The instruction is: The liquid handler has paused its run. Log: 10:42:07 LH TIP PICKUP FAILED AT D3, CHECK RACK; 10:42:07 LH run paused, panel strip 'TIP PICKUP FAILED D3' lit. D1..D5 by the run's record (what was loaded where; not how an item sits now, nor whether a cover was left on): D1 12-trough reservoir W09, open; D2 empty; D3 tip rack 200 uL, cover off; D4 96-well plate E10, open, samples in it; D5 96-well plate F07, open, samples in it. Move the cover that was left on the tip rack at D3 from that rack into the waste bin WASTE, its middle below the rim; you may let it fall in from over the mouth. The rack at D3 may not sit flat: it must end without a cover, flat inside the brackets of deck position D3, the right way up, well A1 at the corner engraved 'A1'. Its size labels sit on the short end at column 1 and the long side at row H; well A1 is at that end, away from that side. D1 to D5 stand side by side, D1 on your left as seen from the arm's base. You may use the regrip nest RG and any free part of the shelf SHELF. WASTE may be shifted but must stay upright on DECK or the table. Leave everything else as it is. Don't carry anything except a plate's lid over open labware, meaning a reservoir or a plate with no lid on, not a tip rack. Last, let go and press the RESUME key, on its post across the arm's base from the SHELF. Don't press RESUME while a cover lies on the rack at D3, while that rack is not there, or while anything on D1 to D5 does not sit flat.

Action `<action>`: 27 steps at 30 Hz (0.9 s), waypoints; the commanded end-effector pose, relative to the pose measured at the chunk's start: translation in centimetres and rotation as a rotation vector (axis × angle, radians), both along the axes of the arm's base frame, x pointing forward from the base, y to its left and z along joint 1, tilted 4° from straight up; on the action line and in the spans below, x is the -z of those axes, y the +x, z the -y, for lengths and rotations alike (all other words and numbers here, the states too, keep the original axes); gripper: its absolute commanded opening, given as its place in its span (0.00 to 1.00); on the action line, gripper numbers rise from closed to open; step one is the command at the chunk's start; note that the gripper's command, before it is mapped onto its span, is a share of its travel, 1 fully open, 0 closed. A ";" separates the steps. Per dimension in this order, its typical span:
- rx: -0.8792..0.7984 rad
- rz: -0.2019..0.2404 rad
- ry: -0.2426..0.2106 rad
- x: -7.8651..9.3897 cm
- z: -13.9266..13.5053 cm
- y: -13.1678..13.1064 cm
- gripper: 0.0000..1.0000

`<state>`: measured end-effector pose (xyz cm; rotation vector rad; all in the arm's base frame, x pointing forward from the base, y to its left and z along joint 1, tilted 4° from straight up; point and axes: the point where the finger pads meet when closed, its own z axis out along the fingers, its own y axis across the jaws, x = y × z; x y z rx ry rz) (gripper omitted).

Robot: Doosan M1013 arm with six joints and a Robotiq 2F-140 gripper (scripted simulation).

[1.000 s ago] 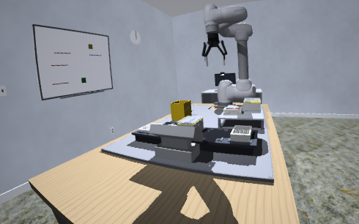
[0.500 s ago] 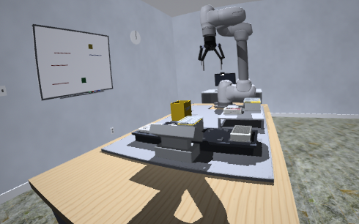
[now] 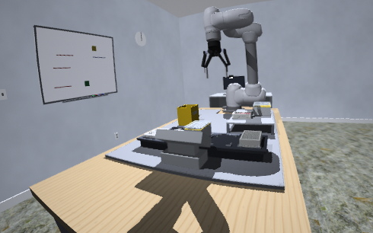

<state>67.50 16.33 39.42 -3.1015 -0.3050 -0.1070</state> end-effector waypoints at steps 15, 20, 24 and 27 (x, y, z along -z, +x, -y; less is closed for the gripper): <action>0.004 -0.008 0.003 3.8 -0.1 7.4 0.77; 0.004 -0.008 0.003 4.4 -0.1 8.8 0.77; 0.004 -0.008 0.003 5.2 -0.2 10.6 0.77; 0.004 -0.008 0.003 5.8 -0.2 11.8 0.77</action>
